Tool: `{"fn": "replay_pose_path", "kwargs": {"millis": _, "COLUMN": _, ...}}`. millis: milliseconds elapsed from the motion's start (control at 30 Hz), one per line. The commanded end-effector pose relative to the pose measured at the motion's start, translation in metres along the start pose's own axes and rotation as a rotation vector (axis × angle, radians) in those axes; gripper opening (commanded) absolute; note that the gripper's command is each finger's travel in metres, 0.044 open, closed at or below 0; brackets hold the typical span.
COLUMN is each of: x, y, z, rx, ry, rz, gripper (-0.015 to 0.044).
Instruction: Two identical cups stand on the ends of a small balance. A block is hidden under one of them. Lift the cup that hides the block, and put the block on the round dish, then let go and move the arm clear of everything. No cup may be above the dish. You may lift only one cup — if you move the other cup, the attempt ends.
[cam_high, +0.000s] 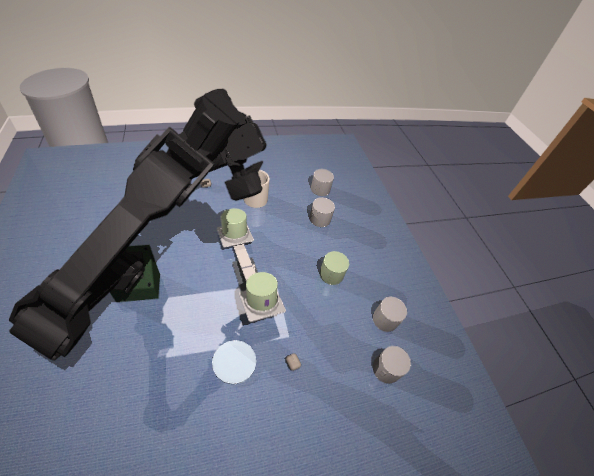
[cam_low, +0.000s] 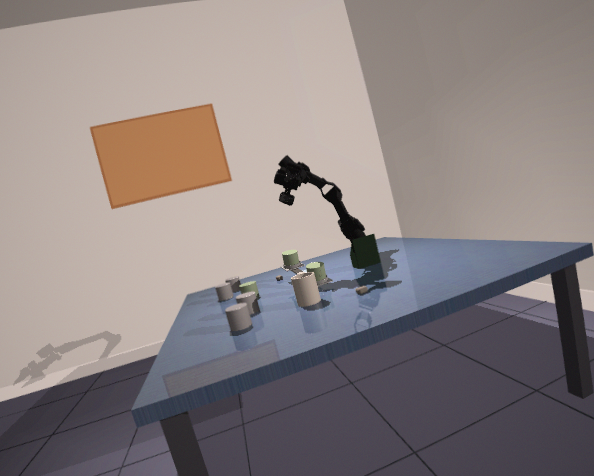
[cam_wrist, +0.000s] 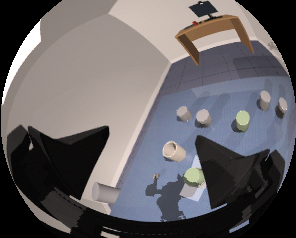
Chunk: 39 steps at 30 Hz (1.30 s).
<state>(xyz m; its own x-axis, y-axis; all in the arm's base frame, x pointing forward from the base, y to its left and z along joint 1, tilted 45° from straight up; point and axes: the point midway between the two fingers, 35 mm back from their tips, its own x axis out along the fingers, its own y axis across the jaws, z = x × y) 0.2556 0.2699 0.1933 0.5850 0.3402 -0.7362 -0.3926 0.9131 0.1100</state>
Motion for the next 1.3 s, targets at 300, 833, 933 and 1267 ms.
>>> {"fn": "replay_pose_path", "kwargs": {"millis": 300, "x": -0.014, "y": -0.046, "z": -0.097, "rx": -0.142, "ry": 0.168, "rz": -0.354, "gripper": 0.044}}
{"fn": "replay_pose_path", "kwargs": {"millis": 833, "x": -0.057, "y": -0.107, "z": -0.147, "rx": -0.482, "ry": 0.143, "rz": -0.727, "gripper": 0.044}}
{"fn": "replay_pose_path", "kwargs": {"millis": 933, "x": -0.058, "y": -0.108, "z": -0.148, "rx": -0.487, "ry": 0.141, "rz": -0.73, "gripper": 0.044}}
{"fn": "replay_pose_path", "kwargs": {"millis": 1267, "x": -0.041, "y": -0.101, "z": -0.145, "rx": -0.296, "ry": 0.157, "rz": -0.77, "gripper": 0.044}}
